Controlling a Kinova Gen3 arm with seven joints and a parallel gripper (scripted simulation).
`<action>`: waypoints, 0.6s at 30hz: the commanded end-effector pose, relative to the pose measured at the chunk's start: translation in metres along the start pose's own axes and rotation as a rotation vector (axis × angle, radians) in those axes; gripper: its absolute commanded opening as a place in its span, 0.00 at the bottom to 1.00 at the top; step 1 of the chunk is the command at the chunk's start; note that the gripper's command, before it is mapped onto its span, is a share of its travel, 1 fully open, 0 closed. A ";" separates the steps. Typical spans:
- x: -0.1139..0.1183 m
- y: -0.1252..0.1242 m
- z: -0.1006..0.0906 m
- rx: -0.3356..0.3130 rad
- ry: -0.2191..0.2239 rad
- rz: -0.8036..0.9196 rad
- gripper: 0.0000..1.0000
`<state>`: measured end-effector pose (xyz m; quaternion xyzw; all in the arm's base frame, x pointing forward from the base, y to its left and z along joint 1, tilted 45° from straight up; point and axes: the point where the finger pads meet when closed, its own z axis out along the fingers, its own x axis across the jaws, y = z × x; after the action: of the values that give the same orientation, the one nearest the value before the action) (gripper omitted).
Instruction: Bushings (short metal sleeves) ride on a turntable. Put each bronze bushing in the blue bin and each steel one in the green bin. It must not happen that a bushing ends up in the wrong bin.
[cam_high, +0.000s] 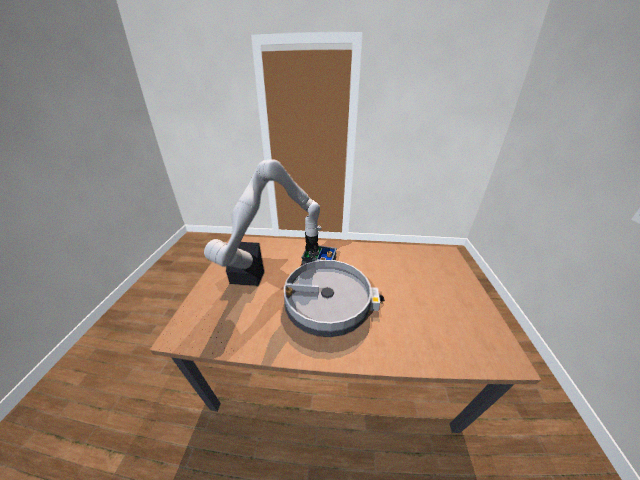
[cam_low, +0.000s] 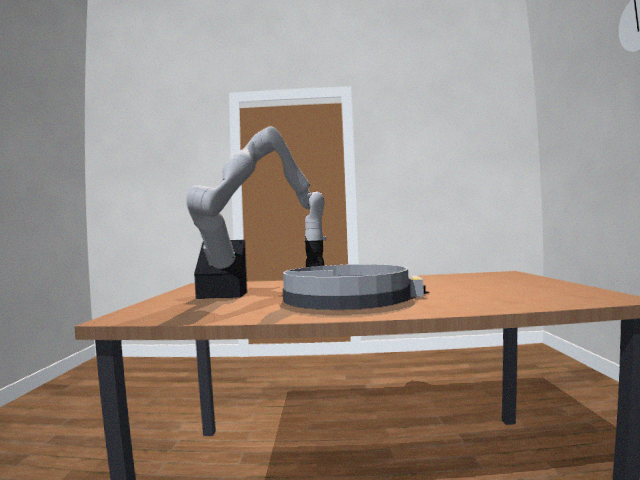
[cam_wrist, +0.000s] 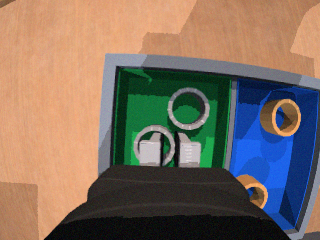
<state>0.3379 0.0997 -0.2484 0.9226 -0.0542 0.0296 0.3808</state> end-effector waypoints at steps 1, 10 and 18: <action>0.000 -0.001 -0.001 0.002 0.001 0.000 0.00; 0.000 -0.001 -0.001 0.002 0.001 0.000 0.42; 0.000 -0.001 -0.001 0.002 0.001 0.000 0.42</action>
<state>0.3380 0.0998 -0.2485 0.9226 -0.0542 0.0296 0.3807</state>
